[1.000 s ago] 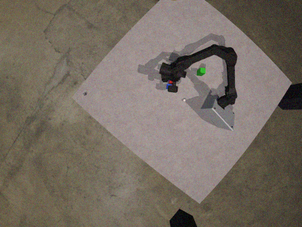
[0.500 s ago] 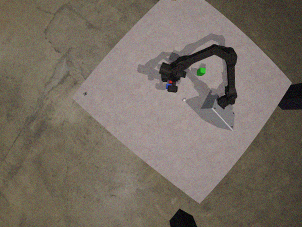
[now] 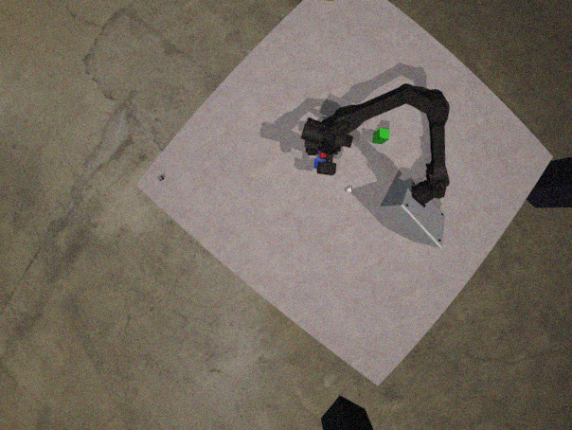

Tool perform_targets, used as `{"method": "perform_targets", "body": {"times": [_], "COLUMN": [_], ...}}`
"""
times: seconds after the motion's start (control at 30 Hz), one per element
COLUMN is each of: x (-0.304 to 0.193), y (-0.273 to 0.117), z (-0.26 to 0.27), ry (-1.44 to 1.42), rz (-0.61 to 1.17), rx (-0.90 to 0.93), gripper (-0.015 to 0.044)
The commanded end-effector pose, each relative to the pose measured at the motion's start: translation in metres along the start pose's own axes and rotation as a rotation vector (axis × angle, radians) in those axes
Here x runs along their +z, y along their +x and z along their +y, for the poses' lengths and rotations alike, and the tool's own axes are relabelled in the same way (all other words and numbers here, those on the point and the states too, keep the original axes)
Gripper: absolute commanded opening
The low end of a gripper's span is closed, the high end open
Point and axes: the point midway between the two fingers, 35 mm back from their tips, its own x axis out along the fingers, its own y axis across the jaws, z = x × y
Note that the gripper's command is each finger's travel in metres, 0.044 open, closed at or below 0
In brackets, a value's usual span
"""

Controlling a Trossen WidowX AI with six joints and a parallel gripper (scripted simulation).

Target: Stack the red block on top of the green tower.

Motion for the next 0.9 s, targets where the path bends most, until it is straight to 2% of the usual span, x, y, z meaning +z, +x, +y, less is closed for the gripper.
{"method": "perform_targets", "body": {"times": [0.0, 0.3, 0.33, 0.6, 0.87], "x": [-0.007, -0.007, 0.000, 0.005, 0.001], "y": [0.017, 0.017, -0.002, -0.076, -0.083], "z": [-0.003, -0.003, 0.000, 0.001, -0.001], "ry": [0.012, 0.012, 0.001, 0.000, 0.006], "rz": [0.041, 0.041, -0.001, -0.003, 0.017], "rx": [-0.004, -0.004, 0.000, 0.004, 0.002], "gripper": [0.0440, 0.0440, 0.0440, 0.0440, 0.0440]}}
